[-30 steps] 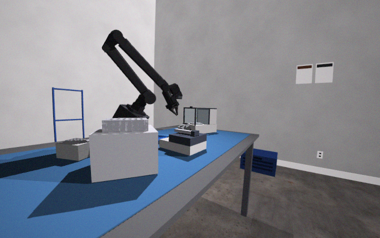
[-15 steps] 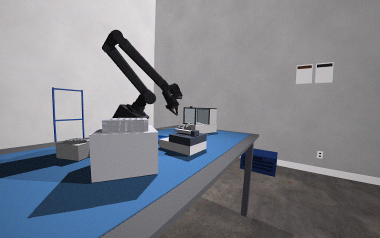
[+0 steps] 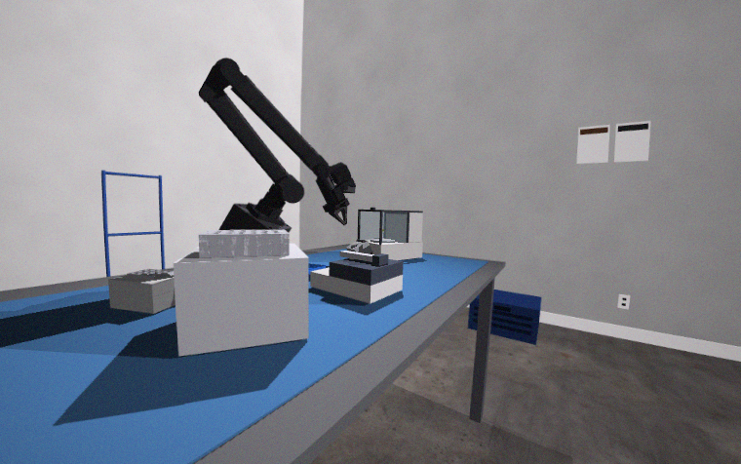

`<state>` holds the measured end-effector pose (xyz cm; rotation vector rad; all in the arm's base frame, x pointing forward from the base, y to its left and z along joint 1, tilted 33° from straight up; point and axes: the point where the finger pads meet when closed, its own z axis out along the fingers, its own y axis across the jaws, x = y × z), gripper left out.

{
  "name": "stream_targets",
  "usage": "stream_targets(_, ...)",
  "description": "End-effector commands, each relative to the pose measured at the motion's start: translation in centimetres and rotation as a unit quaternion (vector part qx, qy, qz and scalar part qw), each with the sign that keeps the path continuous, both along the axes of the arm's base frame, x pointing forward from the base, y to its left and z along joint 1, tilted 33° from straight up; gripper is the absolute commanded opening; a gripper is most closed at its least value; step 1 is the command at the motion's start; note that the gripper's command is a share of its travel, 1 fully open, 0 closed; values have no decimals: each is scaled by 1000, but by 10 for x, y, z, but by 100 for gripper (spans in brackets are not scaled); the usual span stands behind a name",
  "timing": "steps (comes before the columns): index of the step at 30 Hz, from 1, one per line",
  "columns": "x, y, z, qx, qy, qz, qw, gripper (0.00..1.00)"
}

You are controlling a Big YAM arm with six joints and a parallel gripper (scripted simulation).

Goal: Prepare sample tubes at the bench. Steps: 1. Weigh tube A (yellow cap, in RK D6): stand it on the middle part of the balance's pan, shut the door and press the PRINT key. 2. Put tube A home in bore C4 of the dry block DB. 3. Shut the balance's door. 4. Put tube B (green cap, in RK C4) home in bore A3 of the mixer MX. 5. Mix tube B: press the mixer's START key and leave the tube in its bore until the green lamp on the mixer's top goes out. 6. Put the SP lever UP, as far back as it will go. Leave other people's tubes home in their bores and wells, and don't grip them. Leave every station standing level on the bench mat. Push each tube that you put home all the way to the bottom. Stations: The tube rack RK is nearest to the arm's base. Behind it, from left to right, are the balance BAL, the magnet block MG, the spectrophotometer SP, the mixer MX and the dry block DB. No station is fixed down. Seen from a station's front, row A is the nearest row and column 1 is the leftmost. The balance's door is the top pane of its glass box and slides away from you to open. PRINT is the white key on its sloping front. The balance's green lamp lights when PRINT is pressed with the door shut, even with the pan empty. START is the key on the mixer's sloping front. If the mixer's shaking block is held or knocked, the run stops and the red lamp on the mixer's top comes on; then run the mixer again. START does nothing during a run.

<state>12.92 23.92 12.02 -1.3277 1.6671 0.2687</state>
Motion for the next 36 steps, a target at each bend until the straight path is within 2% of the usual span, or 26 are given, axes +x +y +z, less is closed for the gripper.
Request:
stream_targets(1, 1, 2, 6, -5, -4, 3, 1000, 0)
stream_targets(9, 1, 2, 6, -5, -4, 3, 1000, 0)
stream_targets(10, 4, 4, 5, 3, -6, -1, 1000, 0)
stream_targets(12, 5, 3, -4, -4, -4, 0, 1000, 0)
stream_targets(16, 10, 10, -2, 1, -5, 0, 1000, 0)
stream_targets(20, 12, 12, -11, -3, -4, 0, 1000, 0)
stream_targets(22, 12, 12, -11, -3, -4, 0, 1000, 0)
stream_targets(23, 15, 18, -1, 6, -7, 0, 1000, 0)
stream_targets(30, 21, 23, -14, 0, -5, 0, 1000, 0)
stream_targets(36, 27, 31, -16, 3, -6, -1, 1000, 0)
